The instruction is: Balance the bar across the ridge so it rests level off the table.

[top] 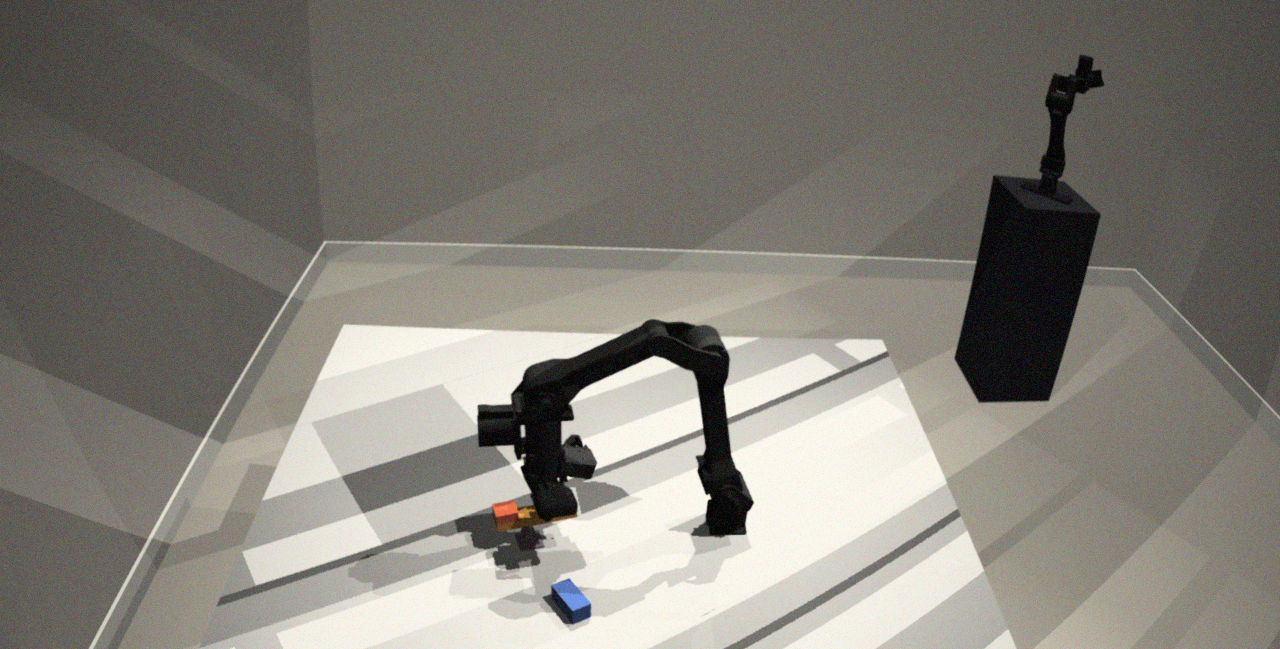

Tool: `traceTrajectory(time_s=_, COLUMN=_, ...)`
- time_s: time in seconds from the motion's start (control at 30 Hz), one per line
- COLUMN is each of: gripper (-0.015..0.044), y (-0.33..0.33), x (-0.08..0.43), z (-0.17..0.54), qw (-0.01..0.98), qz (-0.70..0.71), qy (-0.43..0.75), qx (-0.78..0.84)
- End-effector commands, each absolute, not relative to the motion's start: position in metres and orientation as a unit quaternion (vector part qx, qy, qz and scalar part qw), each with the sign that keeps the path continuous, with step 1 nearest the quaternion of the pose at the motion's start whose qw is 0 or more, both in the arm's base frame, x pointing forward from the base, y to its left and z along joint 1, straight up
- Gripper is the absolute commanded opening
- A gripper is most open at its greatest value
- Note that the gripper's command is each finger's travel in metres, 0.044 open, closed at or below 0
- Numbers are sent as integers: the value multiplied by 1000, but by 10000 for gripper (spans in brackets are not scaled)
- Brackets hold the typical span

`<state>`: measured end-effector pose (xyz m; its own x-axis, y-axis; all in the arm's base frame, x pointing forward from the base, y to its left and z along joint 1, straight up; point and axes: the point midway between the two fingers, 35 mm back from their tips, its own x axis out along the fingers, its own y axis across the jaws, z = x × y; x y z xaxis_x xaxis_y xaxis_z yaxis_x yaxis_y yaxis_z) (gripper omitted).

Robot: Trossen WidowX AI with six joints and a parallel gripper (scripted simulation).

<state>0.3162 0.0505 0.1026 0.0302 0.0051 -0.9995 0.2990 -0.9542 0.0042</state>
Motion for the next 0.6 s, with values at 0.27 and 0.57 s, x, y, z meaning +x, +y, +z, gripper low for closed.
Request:
traceTrajectory(time_s=0.27, gripper=0, y=50, x=316, z=101, qw=107, qz=-688, qy=107, qx=710)
traceTrajectory(time_s=0.57, gripper=0, y=50, x=317, z=100, qw=107, qz=-688, qy=107, qx=710)
